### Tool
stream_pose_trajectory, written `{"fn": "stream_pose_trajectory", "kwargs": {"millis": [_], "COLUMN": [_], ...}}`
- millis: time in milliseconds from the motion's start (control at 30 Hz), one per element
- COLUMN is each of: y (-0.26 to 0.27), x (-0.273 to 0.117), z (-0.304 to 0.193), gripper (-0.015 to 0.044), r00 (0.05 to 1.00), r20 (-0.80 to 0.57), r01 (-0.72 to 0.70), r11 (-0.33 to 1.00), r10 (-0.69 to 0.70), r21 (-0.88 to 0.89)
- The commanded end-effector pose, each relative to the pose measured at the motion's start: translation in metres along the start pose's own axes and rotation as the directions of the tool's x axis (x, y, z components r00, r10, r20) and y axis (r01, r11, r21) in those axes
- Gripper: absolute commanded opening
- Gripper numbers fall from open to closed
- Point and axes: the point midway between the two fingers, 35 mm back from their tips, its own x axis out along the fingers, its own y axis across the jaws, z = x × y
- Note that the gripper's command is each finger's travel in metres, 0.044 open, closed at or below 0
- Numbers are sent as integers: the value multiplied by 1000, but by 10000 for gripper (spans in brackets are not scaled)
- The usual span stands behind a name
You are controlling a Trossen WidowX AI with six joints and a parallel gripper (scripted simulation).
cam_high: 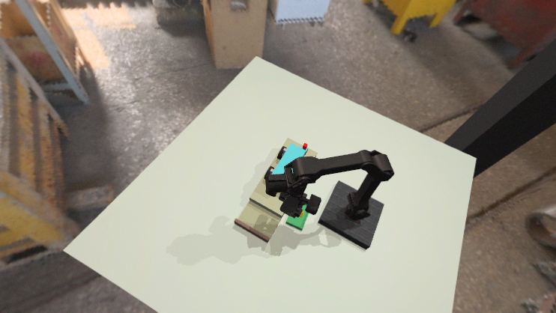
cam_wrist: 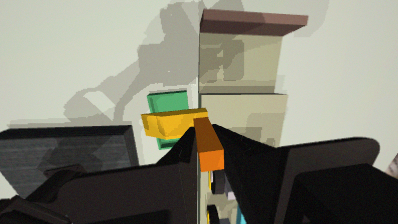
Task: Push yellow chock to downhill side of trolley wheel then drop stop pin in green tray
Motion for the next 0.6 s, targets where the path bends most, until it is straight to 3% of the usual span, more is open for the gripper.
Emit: {"fn": "stream_pose_trajectory", "kwargs": {"millis": [0, 567], "y": [-1, -2], "x": [-2, -2], "z": [2, 4], "gripper": [0, 0], "r00": [1000, 999], "r20": [-7, -51], "r01": [-1, -41], "r11": [992, 749], "r10": [0, 10], "r21": [-128, -662]}}
